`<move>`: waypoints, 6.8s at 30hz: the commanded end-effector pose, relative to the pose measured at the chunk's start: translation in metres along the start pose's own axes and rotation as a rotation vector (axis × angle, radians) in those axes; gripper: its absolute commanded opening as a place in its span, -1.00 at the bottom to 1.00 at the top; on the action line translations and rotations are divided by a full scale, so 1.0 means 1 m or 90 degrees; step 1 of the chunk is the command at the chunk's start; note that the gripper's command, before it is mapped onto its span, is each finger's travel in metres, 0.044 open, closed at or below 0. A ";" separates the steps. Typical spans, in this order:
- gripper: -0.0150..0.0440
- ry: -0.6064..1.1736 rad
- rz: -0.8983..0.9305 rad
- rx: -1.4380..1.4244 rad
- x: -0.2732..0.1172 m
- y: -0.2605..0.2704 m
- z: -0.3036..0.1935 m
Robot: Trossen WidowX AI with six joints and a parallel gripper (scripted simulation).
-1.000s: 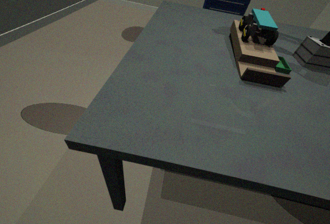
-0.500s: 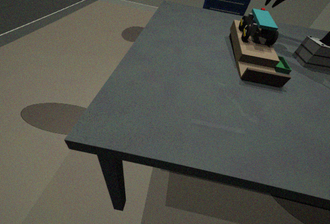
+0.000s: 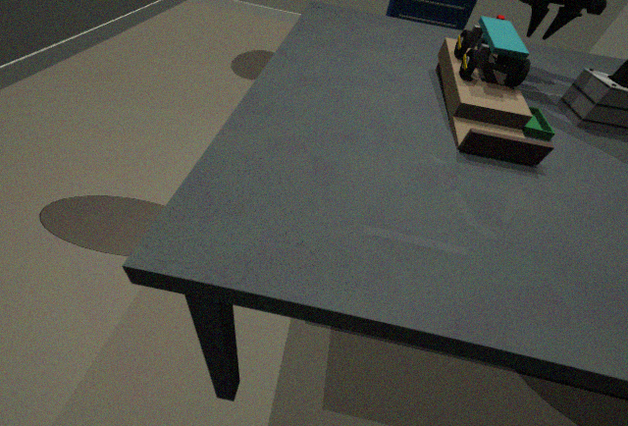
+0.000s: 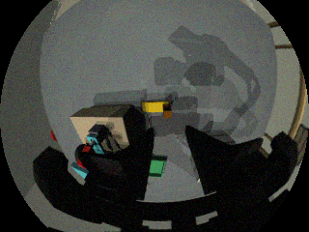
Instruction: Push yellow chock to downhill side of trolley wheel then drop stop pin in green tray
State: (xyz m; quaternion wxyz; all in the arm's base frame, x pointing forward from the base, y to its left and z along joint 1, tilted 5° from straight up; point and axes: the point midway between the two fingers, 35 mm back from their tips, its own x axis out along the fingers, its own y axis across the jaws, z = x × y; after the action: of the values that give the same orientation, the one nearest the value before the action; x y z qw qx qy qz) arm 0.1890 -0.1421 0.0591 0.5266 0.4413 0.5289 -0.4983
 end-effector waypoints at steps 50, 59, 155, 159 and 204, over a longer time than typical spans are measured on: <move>0.15 0.005 -0.002 0.005 0.081 -0.003 -0.004; 0.15 0.005 -0.002 0.005 0.096 -0.003 -0.005; -0.49 0.004 0.001 -0.438 -0.049 -0.002 -0.003; -0.49 0.004 0.002 -0.525 -0.049 -0.002 -0.003; -0.49 0.002 0.009 -1.499 -0.049 -0.002 -0.003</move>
State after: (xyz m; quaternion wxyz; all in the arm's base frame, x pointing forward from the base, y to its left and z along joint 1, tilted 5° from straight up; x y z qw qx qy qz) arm 0.1888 -0.1366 0.1080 0.6261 -0.2830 0.6766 0.2647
